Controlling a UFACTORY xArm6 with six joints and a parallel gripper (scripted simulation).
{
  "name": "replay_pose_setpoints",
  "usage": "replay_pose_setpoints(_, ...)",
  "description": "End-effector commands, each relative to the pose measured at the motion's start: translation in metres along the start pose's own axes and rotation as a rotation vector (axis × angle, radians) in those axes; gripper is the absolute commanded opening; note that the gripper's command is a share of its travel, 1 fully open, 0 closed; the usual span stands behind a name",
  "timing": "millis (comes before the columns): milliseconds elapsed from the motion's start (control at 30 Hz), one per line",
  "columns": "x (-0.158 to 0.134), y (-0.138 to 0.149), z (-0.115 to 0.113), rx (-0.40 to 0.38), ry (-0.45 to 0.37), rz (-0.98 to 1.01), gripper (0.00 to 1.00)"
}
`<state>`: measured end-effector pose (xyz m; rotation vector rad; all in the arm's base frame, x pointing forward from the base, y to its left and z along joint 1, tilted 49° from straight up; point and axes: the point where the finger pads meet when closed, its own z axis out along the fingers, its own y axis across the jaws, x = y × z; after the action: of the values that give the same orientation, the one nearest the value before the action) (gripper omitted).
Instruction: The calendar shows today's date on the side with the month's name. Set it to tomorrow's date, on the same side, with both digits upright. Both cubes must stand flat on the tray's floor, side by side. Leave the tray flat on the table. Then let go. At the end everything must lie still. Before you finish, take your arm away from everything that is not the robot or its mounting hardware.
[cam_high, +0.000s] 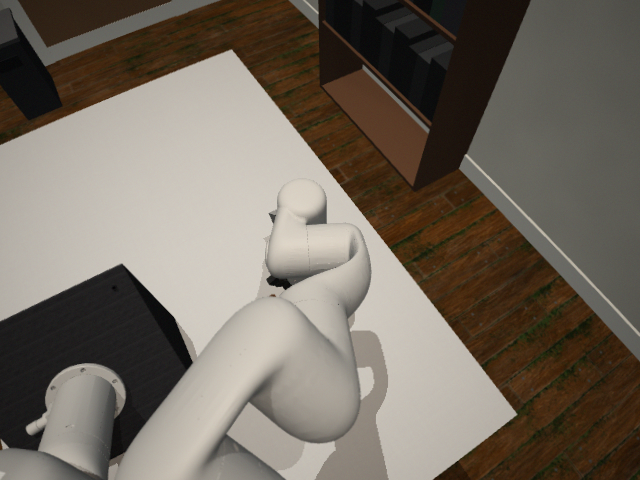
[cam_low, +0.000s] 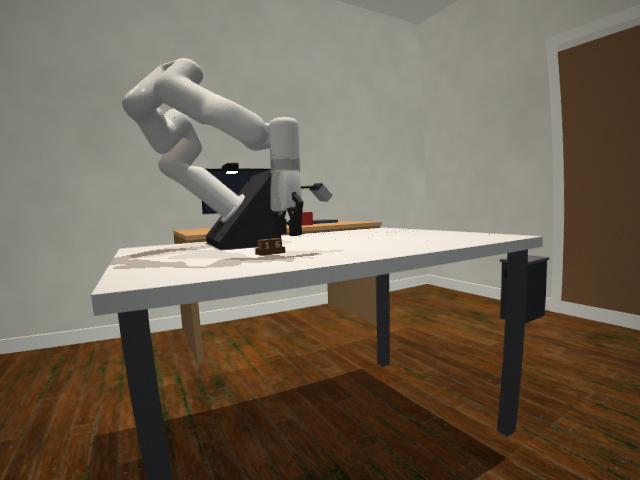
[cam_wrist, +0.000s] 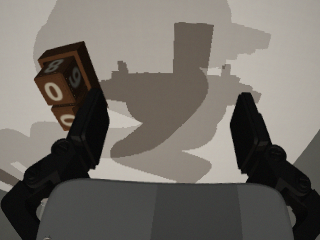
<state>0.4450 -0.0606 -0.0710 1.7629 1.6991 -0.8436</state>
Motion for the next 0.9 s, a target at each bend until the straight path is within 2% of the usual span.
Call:
replay_pose_setpoints(0,-0.008,0.004,-0.002,-0.006,0.001,0.037,1.00)
replay_pose_setpoints(200,-0.012,0.005,-0.002,-0.006,0.002,0.240,1.00)
replay_pose_setpoints(333,-0.012,0.006,-0.002,-0.006,0.002,0.275,1.00)
replay_pose_setpoints(400,-0.030,0.012,-0.002,-0.006,0.002,0.278,1.00)
replay_pose_setpoints(533,-0.034,0.013,-0.002,-0.006,0.002,0.286,1.00)
replay_pose_setpoints(733,-0.041,0.016,-0.002,-0.005,0.002,0.488,1.00)
replay_pose_setpoints(867,-0.042,0.016,-0.002,-0.005,0.002,0.523,1.00)
